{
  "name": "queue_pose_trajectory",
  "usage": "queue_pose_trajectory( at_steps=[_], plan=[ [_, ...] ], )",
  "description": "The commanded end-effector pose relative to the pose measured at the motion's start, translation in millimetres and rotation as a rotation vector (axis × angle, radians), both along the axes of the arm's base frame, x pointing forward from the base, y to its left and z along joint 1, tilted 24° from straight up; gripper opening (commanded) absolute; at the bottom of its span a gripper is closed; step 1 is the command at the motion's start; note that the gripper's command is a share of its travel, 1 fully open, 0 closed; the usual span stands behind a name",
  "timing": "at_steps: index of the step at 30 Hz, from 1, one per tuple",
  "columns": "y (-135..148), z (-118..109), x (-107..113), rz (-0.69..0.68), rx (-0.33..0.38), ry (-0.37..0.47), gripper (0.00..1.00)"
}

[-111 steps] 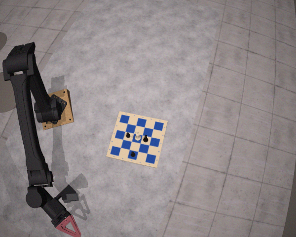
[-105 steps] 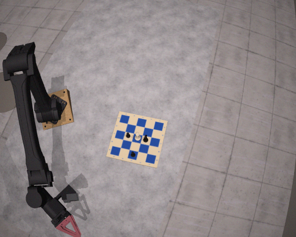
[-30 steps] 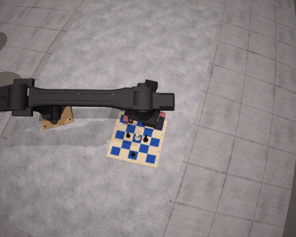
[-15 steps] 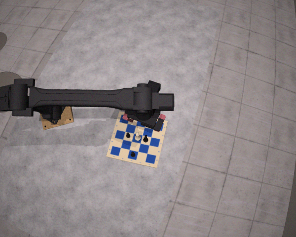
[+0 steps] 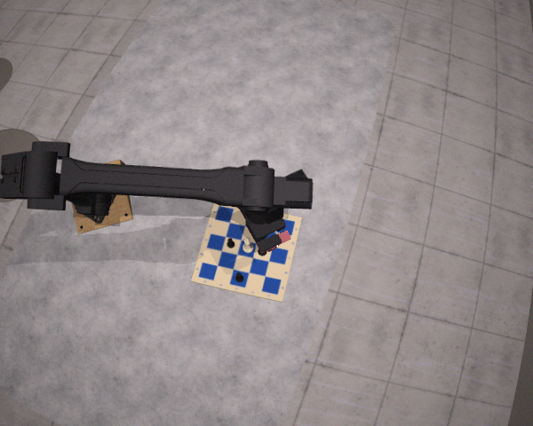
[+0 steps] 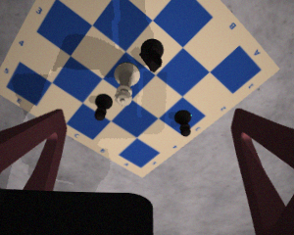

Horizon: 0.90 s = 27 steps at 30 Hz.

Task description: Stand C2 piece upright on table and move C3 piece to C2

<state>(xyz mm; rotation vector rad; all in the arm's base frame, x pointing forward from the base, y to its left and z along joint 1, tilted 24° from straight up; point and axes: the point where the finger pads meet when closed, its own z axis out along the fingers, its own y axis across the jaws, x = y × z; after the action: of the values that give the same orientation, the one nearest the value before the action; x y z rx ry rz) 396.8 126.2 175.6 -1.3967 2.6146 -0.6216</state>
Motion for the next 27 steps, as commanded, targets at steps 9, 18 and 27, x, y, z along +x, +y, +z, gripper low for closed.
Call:
queue_pose_trajectory(
  at_steps=[9, 18, 27],
  plan=[
    [-7.9, 2.5, 10.5, -0.571, 0.198, -0.205, 1.0],
    [-5.5, 6.5, 15.6, -0.698, 0.251, -0.261, 0.37],
    [-5.5, 6.6, 15.6, -0.698, 0.251, -0.261, 0.37]
  ],
)
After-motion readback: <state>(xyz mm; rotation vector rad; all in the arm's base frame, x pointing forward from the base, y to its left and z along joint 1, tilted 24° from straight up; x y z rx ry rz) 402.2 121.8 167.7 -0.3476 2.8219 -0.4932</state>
